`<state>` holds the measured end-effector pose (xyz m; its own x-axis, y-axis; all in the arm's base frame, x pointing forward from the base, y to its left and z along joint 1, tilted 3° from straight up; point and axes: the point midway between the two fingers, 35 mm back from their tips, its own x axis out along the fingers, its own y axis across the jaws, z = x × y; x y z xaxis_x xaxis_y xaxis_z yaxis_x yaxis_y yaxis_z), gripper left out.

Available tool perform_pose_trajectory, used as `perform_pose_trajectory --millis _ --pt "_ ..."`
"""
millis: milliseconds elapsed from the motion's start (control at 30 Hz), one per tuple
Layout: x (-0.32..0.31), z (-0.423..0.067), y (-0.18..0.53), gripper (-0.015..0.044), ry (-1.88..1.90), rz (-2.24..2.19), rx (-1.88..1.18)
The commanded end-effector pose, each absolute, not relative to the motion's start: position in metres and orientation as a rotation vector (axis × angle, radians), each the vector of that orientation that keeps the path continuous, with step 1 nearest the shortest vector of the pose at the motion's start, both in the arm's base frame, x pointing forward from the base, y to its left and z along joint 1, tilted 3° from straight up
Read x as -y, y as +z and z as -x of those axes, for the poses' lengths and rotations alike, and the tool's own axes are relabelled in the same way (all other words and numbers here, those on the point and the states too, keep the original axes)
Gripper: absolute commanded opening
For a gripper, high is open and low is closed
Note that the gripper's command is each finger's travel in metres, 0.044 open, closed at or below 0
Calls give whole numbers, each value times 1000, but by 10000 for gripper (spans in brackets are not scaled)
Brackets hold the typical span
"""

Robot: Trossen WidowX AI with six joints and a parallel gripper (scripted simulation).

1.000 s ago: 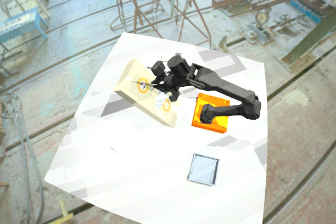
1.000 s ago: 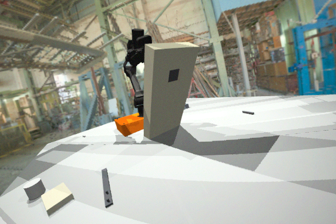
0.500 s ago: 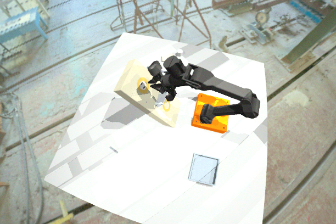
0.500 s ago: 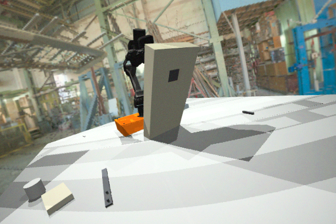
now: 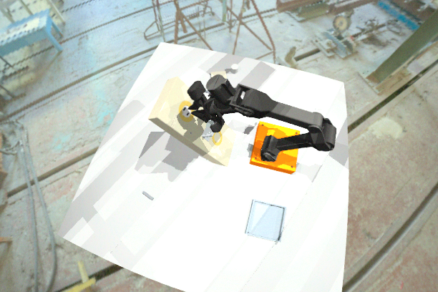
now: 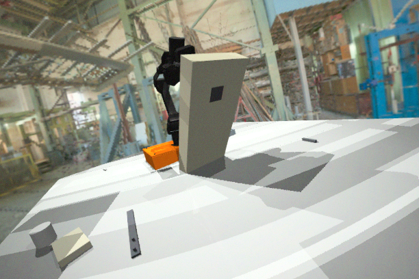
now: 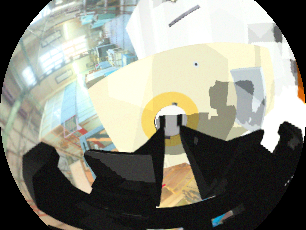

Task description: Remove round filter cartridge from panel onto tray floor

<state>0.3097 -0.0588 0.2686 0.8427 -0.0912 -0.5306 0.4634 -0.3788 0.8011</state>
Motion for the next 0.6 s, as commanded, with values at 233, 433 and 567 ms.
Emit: perform_pose_trajectory --millis 233,433,567 --pt "60 -321 258 88 -611 -1879 -279" --pt "61 -321 258 88 -612 -1879 -279" --pt "61 -321 259 88 -612 -1879 -279"
